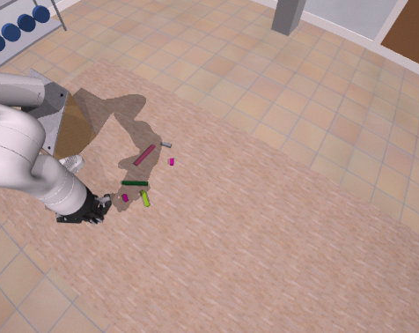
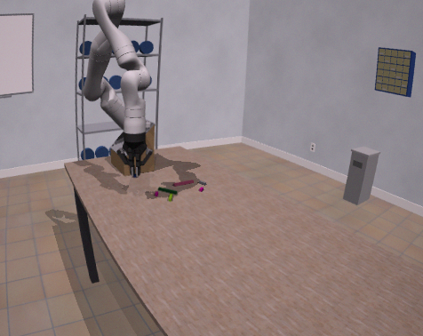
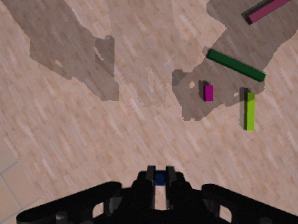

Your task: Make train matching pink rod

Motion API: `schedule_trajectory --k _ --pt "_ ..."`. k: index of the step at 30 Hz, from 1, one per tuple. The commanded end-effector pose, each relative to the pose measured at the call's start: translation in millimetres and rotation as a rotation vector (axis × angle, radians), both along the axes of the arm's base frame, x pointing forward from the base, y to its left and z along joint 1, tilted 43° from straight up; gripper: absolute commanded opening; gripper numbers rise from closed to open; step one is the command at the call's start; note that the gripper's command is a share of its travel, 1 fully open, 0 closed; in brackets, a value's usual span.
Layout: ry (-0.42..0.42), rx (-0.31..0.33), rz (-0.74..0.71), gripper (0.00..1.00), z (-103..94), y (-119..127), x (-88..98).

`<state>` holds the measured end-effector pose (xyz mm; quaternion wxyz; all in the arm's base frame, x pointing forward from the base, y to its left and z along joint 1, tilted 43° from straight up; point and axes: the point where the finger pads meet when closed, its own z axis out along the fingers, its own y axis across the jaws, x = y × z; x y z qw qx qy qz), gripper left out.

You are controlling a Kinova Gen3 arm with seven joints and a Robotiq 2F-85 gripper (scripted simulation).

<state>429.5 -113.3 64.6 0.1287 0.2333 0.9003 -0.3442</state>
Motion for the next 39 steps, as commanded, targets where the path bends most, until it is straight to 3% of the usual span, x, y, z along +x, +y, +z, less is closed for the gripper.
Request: schedule_trajectory --k 1,10,25,39 --pt "0.005 0.000 0.015 0.05 -0.4 -2.3 1.4" --pt "0.006 0.000 0.008 0.05 -11.6 -15.4 1.4" --pt "0.000 0.001 0.013 0.05 -55.4 -55.7 10.0" --pt "0.001 0.000 0.017 0.05 -62.7 -60.4 10.7"
